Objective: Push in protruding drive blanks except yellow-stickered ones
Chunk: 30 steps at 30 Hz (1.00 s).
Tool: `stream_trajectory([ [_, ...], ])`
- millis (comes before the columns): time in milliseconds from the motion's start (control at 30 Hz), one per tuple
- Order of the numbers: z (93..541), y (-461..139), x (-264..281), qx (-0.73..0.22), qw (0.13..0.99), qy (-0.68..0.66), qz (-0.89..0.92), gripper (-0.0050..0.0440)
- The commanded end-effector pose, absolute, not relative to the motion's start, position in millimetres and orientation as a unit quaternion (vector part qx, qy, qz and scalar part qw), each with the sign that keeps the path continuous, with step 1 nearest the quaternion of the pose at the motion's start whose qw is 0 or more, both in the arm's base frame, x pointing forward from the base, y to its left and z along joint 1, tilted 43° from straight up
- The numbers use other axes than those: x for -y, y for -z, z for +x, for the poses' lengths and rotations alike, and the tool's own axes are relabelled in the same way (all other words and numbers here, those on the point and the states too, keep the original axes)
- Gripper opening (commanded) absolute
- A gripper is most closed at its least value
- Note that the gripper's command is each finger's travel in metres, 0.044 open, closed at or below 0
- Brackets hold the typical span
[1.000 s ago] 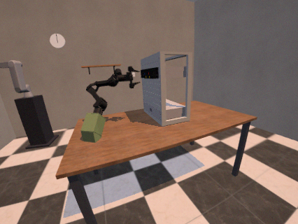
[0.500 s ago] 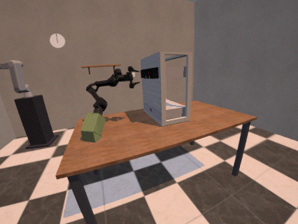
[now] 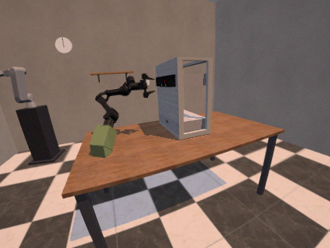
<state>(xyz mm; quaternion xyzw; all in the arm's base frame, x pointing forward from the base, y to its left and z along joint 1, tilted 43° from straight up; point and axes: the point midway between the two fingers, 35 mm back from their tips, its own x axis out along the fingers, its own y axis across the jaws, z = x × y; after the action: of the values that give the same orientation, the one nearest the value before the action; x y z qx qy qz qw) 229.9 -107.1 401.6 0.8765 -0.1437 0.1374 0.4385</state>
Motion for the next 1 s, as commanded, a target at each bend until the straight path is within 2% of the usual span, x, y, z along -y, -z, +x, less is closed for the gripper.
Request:
stream_trajectory([
  [0,228.7,-406.0,106.8,0.147,0.442,-0.140,0.874,0.0440],
  [700,228.9,-405.2,108.0,0.147,0.442,-0.140,0.874,0.0440],
  [967,231.7,-390.2,129.5,0.147,0.442,-0.140,0.874,0.0440],
])
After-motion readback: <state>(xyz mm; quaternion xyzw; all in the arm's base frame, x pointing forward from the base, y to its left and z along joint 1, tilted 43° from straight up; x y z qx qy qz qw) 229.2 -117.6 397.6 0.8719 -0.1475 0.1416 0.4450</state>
